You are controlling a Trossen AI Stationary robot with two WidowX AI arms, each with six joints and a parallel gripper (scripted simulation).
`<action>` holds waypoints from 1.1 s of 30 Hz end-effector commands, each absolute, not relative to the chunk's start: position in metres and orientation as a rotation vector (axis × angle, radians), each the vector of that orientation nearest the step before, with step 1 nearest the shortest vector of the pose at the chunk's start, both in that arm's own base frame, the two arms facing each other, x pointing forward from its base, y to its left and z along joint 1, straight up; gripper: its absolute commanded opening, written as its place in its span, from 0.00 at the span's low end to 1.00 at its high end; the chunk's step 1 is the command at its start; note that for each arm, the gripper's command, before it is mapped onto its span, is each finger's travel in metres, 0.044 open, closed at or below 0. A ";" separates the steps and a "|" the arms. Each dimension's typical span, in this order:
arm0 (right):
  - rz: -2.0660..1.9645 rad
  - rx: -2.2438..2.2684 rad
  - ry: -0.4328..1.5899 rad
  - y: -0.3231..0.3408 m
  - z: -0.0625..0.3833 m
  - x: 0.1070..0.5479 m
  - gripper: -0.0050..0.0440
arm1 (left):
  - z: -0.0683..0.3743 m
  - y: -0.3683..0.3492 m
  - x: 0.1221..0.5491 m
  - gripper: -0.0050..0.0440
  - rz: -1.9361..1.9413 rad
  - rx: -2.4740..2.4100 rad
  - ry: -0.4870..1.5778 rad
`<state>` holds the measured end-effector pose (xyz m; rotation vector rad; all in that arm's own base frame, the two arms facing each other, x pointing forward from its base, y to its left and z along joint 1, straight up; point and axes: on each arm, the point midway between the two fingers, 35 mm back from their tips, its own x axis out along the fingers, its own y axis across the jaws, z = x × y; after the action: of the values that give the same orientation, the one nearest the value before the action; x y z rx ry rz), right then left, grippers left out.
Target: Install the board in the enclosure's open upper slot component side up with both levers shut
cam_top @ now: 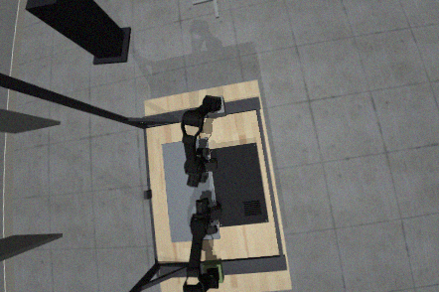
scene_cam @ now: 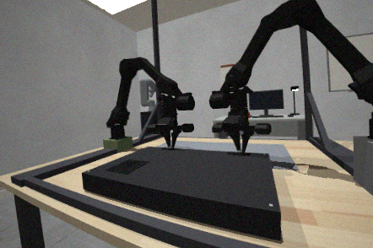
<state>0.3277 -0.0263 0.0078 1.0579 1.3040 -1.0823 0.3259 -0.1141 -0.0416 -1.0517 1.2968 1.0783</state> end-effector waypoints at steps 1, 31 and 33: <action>-1.155 1.157 1.231 -0.028 0.014 0.339 0.12 | -0.035 -0.115 0.339 0.12 1.144 -1.162 1.232; -1.228 1.252 1.173 -0.031 0.017 0.344 0.12 | -0.033 -0.114 0.342 0.12 1.228 -1.264 1.178; -1.229 1.252 1.173 -0.031 0.017 0.344 0.12 | -0.033 -0.114 0.342 0.12 1.228 -1.264 1.178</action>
<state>0.3372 -0.0273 0.0081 1.2191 1.2067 -1.2304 0.3347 -0.1127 -0.0414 -1.2262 1.1944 1.2358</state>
